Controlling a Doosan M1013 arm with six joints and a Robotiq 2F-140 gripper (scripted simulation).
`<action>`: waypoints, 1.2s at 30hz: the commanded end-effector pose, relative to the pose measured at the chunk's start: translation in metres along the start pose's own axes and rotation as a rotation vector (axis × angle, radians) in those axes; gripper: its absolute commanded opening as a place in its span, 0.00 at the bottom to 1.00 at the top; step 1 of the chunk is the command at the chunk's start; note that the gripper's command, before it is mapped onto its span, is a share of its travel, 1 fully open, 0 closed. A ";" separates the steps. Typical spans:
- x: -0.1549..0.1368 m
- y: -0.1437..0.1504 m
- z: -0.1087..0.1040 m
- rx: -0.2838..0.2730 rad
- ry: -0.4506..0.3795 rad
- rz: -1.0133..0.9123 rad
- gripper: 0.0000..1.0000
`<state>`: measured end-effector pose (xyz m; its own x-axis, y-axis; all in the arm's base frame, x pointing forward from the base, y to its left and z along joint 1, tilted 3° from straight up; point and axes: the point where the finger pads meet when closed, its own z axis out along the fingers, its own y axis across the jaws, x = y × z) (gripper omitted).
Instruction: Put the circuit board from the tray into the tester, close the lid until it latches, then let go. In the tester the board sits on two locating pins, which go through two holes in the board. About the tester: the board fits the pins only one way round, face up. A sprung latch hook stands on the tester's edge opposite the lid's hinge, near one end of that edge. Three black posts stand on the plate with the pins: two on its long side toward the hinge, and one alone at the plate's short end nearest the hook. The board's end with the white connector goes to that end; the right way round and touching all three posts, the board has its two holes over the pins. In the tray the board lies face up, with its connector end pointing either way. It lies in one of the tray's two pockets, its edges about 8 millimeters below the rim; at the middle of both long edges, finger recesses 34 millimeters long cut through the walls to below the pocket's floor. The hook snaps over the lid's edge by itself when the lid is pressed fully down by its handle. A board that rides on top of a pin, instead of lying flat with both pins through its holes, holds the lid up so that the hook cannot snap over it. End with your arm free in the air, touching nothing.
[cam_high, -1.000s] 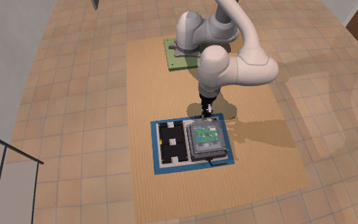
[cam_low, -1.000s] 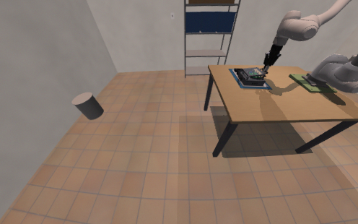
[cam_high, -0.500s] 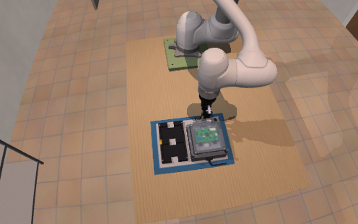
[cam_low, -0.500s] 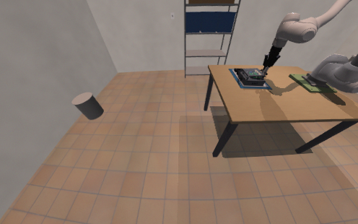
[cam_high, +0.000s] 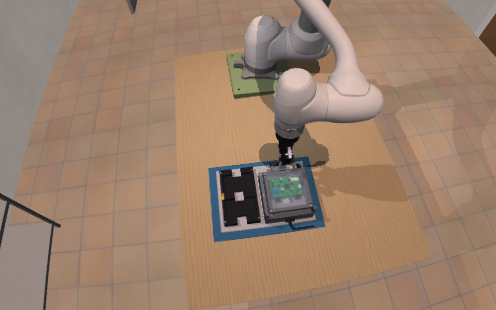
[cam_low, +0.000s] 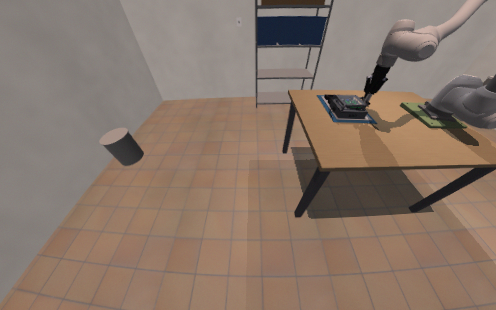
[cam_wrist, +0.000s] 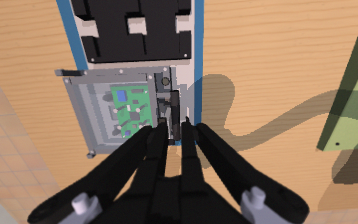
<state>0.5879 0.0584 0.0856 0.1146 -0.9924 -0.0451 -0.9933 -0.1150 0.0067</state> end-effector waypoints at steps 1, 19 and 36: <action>0.000 0.000 0.001 0.000 0.000 0.000 0.00; 0.000 0.000 0.004 0.000 0.000 0.000 0.00; 0.000 0.000 0.004 0.000 0.000 0.000 0.00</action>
<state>0.5878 0.0585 0.0817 0.1146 -0.9924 -0.0451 -0.9934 -0.1150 0.0064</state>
